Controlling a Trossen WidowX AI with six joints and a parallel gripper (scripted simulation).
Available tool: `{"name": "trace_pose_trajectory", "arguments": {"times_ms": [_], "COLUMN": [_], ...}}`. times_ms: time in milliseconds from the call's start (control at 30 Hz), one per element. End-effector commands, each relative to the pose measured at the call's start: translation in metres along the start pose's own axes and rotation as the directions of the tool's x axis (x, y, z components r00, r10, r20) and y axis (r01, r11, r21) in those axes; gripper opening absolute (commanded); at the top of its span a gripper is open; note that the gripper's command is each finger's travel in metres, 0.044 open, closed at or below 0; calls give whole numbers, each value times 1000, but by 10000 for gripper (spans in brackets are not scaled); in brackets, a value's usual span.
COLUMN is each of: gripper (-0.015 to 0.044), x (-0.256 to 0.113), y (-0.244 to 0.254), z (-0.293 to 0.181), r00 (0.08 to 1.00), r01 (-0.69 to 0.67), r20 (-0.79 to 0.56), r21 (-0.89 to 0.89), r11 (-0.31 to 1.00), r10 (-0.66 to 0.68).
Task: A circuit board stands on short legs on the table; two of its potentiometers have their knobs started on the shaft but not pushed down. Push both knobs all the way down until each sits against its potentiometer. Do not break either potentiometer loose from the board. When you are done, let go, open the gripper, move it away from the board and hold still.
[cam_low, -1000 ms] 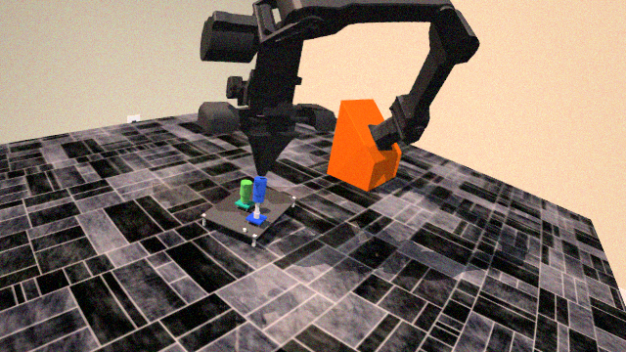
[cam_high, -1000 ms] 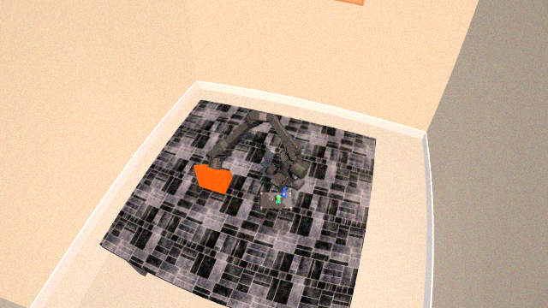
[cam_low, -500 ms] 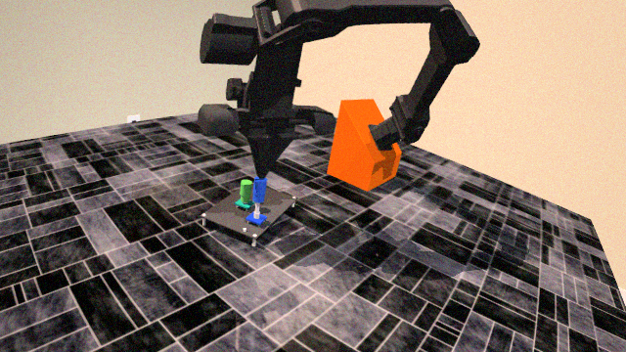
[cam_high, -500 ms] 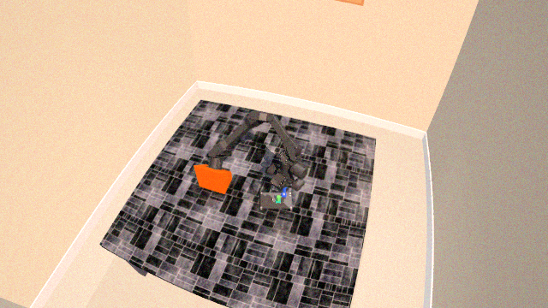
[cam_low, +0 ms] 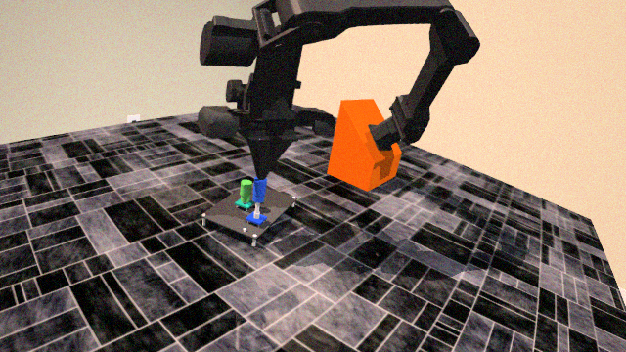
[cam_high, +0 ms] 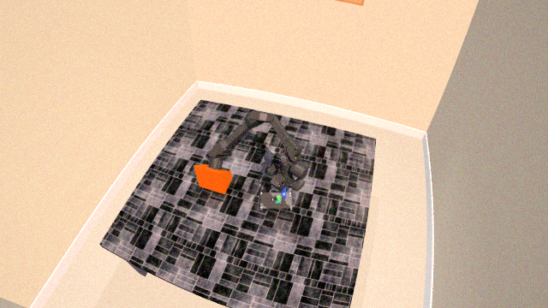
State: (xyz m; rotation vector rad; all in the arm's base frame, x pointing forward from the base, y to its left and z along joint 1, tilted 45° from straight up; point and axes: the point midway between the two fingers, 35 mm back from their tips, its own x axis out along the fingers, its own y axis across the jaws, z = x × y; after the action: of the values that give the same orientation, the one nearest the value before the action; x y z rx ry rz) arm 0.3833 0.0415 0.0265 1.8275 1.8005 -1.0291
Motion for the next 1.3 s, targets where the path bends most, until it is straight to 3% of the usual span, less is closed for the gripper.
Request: {"name": "trace_pose_trajectory", "arguments": {"times_ms": [0, 1267], "gripper": [0, 0], "x": [0, 14], "y": [0, 0], "z": [-1, -1], "r00": [1000, 1000], "r01": [1, 1], "r20": [-4, -4], "r21": [2, 1], "r11": [1000, 1000], "r10": [-1, -1]}}
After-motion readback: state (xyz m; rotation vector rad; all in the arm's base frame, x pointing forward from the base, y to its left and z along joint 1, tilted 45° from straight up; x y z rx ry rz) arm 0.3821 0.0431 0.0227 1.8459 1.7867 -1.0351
